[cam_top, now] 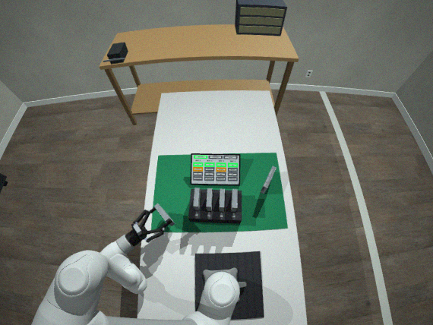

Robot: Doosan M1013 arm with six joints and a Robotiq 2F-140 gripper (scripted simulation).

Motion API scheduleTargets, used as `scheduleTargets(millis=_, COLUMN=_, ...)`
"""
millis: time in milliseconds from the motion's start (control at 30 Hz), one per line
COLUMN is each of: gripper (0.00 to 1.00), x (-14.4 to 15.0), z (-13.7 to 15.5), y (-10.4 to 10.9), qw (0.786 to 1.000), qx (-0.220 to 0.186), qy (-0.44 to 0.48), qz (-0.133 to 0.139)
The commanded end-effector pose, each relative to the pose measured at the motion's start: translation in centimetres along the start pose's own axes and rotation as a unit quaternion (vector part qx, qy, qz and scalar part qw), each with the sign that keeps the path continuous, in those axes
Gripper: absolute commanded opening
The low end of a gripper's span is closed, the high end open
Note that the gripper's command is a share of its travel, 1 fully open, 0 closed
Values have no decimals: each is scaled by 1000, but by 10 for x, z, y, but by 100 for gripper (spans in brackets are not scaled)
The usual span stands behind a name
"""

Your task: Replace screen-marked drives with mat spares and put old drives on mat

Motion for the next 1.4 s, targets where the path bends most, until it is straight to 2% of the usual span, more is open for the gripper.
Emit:
scheduleTargets(millis=0, gripper=10, x=0, z=1, y=0, qw=1000, qx=0, qy=0, qz=0)
scheduleTargets(millis=500, gripper=10, x=-1, z=17, y=0, qw=1000, qx=0, qy=0, qz=0)
scheduleTargets(millis=1367, gripper=10, x=-2, z=29, y=0, qw=1000, qx=0, qy=0, qz=0)
Point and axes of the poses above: the point where the finger pads meet when closed, its own y axis back along the fingers, its own x axis across the jaws, z = x × y, the point moved 1 cm from there along y, back along the fingers, and after that the axes turned 4 degrees about y, right-handed, at the moved point
